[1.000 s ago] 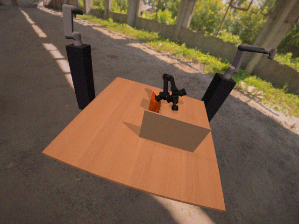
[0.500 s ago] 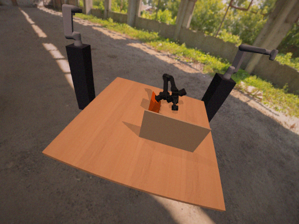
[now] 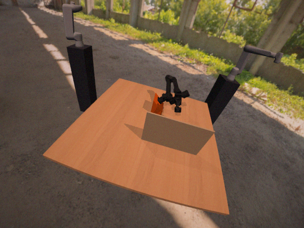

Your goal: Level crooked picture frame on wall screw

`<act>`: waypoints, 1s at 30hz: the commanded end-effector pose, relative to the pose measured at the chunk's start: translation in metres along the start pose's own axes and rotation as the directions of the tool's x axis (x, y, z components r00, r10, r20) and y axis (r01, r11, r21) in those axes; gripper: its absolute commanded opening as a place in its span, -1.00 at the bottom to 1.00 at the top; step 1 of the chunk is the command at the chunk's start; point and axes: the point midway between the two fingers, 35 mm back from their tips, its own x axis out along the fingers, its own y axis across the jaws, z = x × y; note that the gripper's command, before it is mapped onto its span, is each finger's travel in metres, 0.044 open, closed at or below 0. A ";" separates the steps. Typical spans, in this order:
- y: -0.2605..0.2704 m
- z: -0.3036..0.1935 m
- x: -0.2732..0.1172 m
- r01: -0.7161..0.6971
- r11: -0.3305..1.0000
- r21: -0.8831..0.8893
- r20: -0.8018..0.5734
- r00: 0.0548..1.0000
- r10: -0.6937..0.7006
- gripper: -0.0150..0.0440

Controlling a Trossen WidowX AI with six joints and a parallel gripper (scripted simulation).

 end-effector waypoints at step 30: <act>-0.005 -0.003 0.013 0.000 1.000 -0.024 0.000 1.000 0.000 0.39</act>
